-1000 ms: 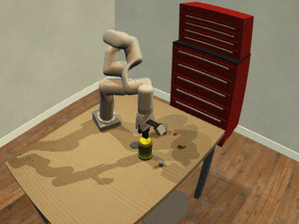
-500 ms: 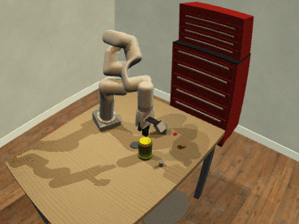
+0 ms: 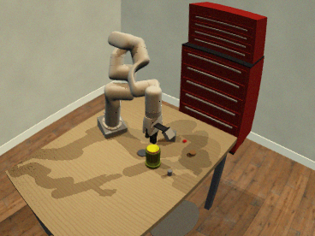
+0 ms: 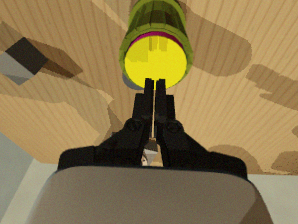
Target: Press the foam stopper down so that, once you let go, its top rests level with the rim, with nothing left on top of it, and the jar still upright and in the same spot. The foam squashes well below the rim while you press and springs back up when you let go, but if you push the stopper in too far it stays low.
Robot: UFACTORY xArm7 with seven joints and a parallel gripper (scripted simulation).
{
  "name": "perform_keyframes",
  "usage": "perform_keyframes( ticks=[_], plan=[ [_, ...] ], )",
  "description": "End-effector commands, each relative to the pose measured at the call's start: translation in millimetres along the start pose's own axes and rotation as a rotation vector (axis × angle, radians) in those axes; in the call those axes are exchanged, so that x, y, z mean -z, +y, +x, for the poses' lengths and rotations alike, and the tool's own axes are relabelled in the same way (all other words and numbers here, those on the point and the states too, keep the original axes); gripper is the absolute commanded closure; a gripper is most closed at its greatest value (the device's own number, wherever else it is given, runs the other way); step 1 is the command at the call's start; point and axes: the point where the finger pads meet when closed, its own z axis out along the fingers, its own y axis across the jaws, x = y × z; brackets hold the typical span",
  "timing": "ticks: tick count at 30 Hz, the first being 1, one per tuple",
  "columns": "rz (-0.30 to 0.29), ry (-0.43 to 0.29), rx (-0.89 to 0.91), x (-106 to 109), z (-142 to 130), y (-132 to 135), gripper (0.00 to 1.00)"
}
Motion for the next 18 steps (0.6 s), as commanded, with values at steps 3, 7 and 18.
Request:
perform_keyframes(
  ticks=[3, 7, 18],
  plan=[
    [-0.001, 0.003, 0.0, -4.4, 1.2, 0.1, 1.0],
    [-0.001, 0.003, 0.0, -7.9, 1.2, 0.1, 1.0],
    [-0.001, 0.003, 0.0, -26.8, 1.2, 0.2, 1.0]
  ],
)
